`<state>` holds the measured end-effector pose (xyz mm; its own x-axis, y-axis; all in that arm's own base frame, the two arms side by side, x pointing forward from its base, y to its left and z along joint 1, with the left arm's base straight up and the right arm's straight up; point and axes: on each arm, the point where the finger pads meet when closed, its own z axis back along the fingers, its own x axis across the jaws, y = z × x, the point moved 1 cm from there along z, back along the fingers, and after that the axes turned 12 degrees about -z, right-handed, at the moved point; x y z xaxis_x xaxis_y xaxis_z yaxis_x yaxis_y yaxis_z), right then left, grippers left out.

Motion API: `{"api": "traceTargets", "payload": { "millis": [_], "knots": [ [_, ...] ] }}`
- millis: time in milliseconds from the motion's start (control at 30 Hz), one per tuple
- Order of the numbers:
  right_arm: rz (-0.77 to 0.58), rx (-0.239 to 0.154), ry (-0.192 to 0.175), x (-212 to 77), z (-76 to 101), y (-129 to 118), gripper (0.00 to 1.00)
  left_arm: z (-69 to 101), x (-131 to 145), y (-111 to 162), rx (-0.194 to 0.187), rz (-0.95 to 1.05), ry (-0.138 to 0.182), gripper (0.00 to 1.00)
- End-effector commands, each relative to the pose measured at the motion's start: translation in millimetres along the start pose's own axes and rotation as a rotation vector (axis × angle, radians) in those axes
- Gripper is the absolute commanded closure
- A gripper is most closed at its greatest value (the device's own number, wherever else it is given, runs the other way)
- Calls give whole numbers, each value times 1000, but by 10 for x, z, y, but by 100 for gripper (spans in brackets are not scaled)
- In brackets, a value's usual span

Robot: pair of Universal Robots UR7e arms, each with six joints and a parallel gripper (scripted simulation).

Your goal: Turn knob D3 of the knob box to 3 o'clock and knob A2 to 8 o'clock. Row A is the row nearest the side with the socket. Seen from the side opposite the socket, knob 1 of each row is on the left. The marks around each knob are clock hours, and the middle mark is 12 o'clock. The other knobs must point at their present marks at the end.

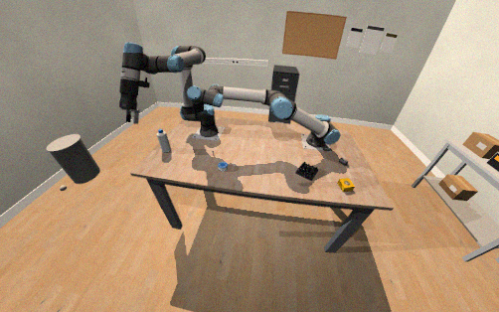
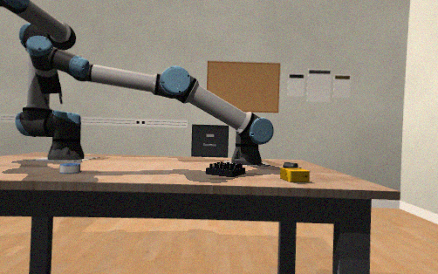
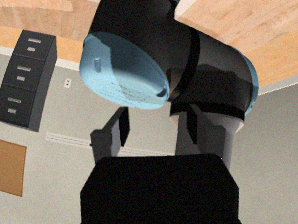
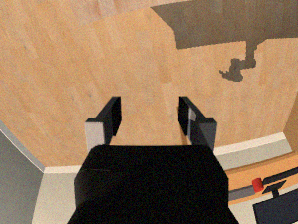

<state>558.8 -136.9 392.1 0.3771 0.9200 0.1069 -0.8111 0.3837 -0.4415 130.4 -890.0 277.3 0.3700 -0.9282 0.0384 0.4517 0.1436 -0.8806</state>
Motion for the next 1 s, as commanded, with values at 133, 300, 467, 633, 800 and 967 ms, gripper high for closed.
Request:
{"api": "traceTargets", "payload": {
  "millis": [133, 300, 467, 633, 800, 967],
  "knots": [
    [0, -2, -1, 1, 7, -5, 0, 7, 0, -14, -1, -2, -1, 0],
    [0, -2, -1, 1, 7, -5, 0, 7, 0, -14, -1, -2, -1, 0],
    [0, -2, -1, 1, 7, -5, 0, 7, 0, -14, -1, -2, -1, 0],
    [-1, -2, 0, -3, 6, -4, 0, 7, 0, -14, -1, -2, -1, 0],
    [-11, 1, 5, -67, -3, 3, 0, 7, 0, -14, -1, -2, -1, 0],
    [-41, 9, 22, -260, -29, 30, 0, 7, 0, -14, -1, -2, -1, 0]
  ]
}}
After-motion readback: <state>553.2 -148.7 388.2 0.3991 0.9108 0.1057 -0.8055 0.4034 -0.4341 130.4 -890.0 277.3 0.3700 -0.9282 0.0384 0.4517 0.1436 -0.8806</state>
